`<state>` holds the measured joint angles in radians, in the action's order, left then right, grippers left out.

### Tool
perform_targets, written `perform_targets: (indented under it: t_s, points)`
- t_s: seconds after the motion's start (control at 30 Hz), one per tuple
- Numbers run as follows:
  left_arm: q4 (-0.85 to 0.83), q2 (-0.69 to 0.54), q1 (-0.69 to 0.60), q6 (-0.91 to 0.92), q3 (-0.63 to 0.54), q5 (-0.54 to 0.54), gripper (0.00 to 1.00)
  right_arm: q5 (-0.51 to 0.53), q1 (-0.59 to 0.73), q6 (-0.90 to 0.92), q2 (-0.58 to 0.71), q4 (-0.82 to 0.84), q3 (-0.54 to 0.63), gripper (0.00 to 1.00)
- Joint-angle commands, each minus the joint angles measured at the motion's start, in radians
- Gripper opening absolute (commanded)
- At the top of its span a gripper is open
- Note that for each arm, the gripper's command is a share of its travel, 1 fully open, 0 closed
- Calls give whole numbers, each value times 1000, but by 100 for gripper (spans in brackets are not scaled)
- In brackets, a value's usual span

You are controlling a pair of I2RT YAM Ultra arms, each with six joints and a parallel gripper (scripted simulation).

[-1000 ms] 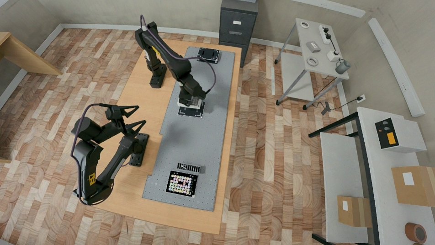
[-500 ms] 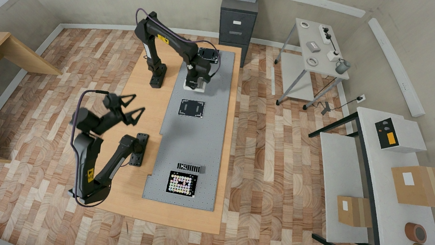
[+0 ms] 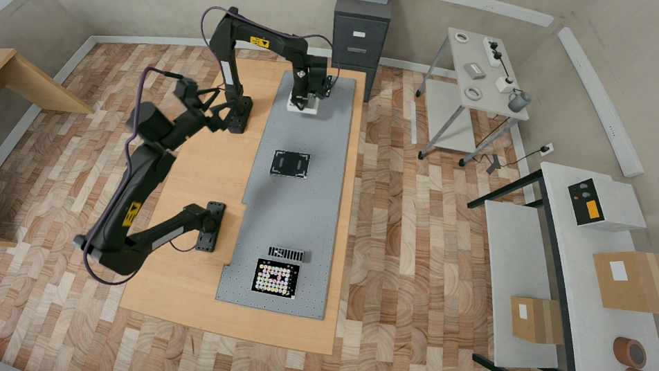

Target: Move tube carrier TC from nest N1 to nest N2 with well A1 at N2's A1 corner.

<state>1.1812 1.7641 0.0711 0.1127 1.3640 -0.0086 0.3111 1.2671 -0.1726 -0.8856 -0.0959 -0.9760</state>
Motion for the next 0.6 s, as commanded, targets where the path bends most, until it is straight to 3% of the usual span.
perform_targets:
  t_s: [0.0,0.43,0.5,0.57]
  points:
    - [2,14,53,120,41,12,84,-90,-25,-12,-125,131,-61,100]
    - [39,184,392,412,240,10,84,-271,-87,-34,-754,490,-255,100]
    - [39,184,392,412,240,10,84,-271,-87,-34,-754,490,-255,100]
    - [55,229,438,452,300,16,84,-293,-94,-37,-872,531,-301,100]
